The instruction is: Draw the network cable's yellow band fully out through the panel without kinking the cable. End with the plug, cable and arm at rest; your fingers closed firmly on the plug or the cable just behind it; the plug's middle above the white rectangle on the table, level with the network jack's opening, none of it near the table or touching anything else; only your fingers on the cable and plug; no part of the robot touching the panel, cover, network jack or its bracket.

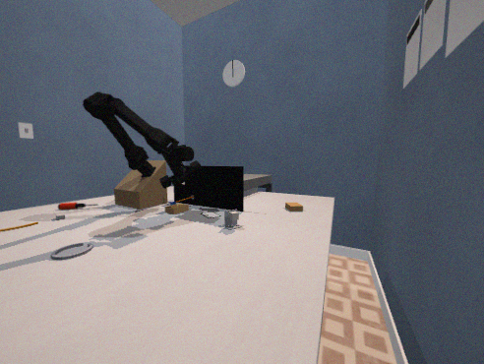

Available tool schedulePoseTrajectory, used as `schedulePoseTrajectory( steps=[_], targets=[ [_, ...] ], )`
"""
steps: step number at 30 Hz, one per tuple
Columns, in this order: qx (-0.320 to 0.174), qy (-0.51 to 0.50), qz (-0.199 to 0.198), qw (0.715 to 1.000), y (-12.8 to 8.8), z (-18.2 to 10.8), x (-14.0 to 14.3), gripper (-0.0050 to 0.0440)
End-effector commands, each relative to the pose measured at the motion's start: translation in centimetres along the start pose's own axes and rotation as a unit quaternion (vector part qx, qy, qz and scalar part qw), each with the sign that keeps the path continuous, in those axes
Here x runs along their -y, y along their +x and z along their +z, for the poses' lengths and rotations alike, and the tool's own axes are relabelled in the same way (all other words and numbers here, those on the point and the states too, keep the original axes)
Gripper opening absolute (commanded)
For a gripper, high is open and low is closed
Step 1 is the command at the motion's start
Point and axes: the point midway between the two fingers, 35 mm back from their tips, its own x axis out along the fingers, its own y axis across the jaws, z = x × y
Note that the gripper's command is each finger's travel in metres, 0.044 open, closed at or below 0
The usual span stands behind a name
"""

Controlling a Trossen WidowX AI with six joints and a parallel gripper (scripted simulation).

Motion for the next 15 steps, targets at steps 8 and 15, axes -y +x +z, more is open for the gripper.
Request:
schedulePoseTrajectory(
  steps=[8, 15],
  targets=[
    [0.039, 0.194, -0.032, 0.980, -0.2, -1.2, -0.4, 0.0176],
    [0.064, 0.308, -0.048, 0.948, -0.1, -2.5, -0.4, 0.0176]
  ],
)
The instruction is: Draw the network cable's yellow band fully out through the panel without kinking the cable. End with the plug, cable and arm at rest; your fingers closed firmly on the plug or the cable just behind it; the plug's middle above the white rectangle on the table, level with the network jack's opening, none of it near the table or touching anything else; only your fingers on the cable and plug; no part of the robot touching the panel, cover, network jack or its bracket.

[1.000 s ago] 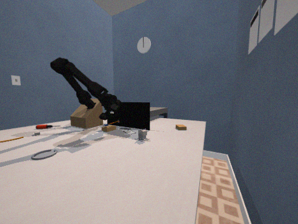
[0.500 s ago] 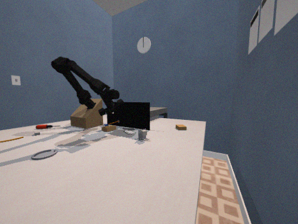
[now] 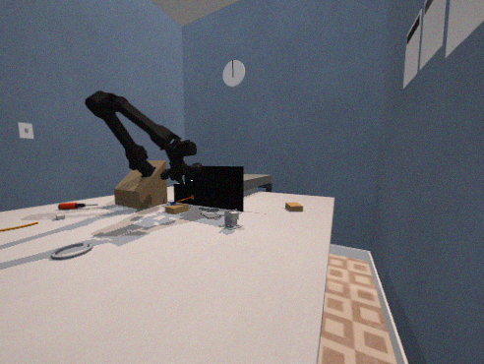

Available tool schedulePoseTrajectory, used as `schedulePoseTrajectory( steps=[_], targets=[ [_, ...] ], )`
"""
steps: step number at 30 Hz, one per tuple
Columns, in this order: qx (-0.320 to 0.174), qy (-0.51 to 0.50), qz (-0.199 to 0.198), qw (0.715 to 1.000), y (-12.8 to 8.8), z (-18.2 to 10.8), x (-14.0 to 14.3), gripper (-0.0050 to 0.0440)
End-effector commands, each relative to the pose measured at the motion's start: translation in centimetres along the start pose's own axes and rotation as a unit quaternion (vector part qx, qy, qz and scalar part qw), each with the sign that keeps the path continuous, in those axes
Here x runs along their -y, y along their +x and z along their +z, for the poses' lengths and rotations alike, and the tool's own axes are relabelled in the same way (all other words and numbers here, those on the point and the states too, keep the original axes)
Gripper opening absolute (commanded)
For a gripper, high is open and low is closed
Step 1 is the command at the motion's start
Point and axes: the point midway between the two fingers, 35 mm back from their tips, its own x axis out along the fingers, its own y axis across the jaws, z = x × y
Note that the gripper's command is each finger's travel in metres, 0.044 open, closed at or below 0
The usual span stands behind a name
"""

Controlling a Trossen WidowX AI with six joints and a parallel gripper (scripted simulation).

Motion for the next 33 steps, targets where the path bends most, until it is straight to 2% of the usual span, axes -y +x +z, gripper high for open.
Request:
schedulePoseTrajectory(
  steps=[1, 10, 16, 18, 22, 33],
  targets=[
    [0.022, 0.077, -0.012, 0.997, -0.1, -0.7, 0.3, 0.0176],
    [0.058, 0.189, -0.022, 0.980, -0.1, -1.6, 1.5, 0.0176],
    [0.060, 0.199, -0.015, 0.978, -0.4, -1.6, 1.1, 0.0176],
    [0.062, 0.198, -0.022, 0.978, 0.5, -1.3, 1.6, 0.0176],
    [0.062, 0.194, -0.029, 0.979, 3.8, 0.2, 2.6, 0.0176],
    [0.062, 0.196, -0.022, 0.978, 4.7, 0.7, 2.5, 0.0176]
  ],
)
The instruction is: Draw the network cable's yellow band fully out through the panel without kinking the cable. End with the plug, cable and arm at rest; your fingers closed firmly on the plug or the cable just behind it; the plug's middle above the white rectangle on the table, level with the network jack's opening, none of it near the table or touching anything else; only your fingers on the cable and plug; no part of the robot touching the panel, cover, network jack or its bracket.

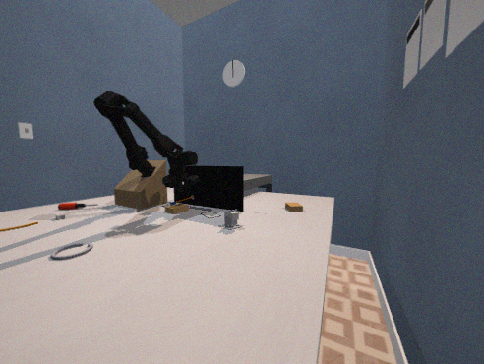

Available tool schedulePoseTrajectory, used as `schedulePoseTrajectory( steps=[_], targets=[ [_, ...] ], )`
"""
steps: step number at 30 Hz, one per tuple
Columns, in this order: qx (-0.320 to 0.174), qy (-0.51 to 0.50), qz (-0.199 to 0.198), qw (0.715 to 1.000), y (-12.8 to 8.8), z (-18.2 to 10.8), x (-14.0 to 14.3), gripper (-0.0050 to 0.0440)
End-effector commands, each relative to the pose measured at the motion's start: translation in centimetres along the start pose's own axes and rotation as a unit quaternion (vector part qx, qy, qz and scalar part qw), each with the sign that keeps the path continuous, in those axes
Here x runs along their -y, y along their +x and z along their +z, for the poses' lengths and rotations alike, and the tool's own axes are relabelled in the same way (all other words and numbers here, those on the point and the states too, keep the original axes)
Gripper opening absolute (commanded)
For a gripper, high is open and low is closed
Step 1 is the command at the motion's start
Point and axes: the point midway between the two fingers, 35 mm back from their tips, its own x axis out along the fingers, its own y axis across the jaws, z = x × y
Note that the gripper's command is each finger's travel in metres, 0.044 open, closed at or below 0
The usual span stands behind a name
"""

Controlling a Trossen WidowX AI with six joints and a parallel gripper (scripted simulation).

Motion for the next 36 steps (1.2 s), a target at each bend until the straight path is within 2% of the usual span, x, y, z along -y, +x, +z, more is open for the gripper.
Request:
schedulePoseTrajectory(
  steps=[1, 34, 36],
  targets=[
    [0.002, -0.002, 0.003, 1.000, 0.6, 0.3, -0.2, 0.0176],
    [0.002, -0.002, 0.002, 1.000, 4.8, 1.8, 0.0, 0.0176],
    [0.002, -0.001, 0.003, 1.000, 4.8, 1.8, -0.2, 0.0128]
  ],
)
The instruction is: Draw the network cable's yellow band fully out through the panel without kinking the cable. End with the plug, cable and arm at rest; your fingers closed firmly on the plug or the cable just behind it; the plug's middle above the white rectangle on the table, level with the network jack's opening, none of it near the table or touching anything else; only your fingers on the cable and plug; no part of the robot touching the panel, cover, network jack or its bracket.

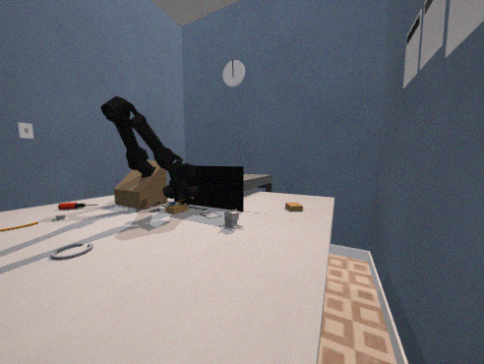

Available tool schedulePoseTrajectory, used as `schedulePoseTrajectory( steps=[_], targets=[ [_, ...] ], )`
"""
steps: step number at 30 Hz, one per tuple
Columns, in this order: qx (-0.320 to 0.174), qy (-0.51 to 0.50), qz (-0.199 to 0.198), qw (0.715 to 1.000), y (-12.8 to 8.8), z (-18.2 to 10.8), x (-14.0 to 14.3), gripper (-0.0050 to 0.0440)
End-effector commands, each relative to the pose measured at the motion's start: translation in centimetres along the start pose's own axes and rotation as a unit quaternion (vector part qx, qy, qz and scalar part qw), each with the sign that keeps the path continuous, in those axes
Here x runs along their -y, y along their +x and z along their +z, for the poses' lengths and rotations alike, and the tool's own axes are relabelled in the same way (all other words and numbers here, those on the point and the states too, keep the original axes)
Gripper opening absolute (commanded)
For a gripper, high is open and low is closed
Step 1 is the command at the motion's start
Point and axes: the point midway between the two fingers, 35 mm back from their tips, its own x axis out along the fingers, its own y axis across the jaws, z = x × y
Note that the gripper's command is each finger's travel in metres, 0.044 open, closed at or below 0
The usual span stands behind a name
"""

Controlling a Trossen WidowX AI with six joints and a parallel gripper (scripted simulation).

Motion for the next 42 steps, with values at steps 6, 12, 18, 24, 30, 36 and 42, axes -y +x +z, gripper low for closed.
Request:
schedulePoseTrajectory(
  steps=[6, 12, 18, 24, 30, 36, 42],
  targets=[
    [0.001, 0.001, 0.008, 1.000, 0.0, 0.1, -0.4, 0.0032],
    [0.001, 0.001, 0.008, 1.000, 0.0, 0.1, -0.4, 0.0000],
    [0.001, 0.001, 0.008, 1.000, -0.1, 0.1, -0.5, 0.0000],
    [0.001, 0.003, 0.013, 1.000, -0.9, -0.1, -1.1, -0.0001],
    [0.001, 0.002, 0.011, 1.000, -1.2, 0.0, -1.0, -0.0004],
    [0.003, 0.002, 0.010, 1.000, -1.6, 1.2, -1.0, -0.0027],
    [0.003, 0.001, 0.010, 1.000, -1.9, 2.1, -0.9, -0.0050]
  ],
)
